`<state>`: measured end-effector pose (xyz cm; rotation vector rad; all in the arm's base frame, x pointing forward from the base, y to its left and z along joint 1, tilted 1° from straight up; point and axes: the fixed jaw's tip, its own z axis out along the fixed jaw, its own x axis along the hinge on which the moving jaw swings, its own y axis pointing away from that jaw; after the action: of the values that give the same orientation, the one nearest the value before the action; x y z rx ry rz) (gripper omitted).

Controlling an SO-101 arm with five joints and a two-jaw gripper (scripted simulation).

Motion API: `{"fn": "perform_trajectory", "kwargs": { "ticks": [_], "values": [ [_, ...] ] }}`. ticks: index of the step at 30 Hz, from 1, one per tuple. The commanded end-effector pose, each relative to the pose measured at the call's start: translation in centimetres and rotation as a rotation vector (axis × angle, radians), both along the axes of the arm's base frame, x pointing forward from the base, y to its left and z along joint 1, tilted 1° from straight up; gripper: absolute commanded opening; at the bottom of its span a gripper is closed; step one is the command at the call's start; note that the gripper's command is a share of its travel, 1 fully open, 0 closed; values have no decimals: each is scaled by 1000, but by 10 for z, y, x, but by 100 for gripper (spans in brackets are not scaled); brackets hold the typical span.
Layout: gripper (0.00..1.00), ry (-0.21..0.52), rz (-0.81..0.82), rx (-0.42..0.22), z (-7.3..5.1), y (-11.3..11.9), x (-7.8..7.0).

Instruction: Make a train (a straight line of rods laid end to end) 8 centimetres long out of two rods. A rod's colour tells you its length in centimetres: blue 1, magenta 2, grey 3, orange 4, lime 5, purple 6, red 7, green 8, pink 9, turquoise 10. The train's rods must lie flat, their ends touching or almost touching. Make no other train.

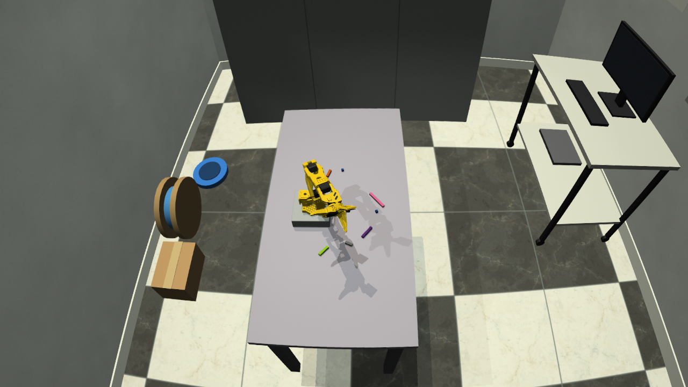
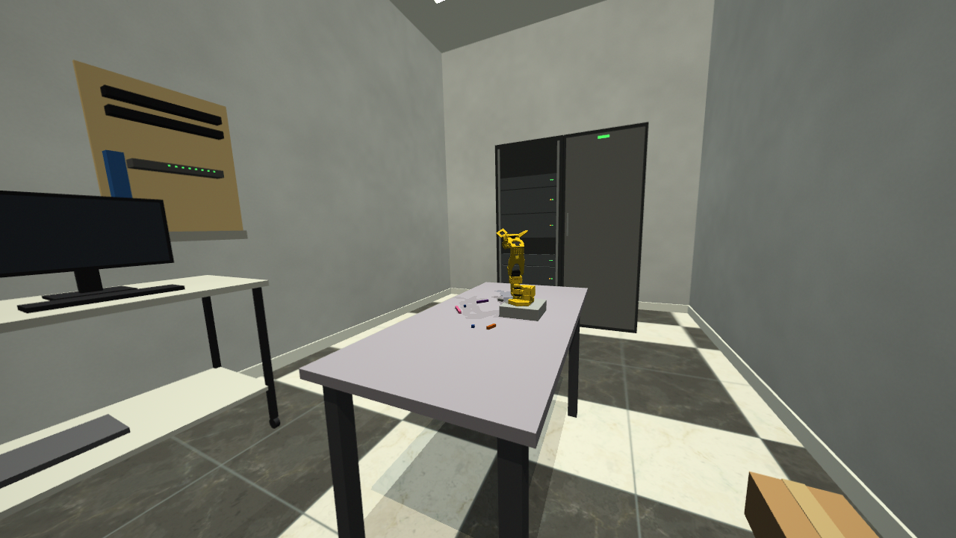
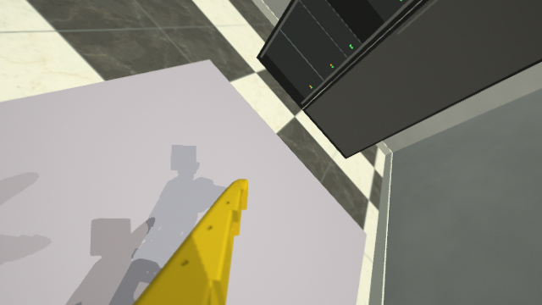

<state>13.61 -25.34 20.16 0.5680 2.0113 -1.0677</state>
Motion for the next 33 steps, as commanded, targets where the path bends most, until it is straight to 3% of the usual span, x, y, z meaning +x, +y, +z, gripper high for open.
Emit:
{"fn": "perform_trajectory", "kwargs": {
  "ticks": [1, 22, 26, 32, 33],
  "values": [
    [100, -3, 0, -3, 1, 0, 0],
    [100, 11, 5, 2, 0, 2, -1],
    [100, 68, 27, 21, -7, 7, -2],
    [100, 250, 110, 83, -27, 27, -9],
    [100, 250, 110, 83, -27, 27, -9]
  ]
}}
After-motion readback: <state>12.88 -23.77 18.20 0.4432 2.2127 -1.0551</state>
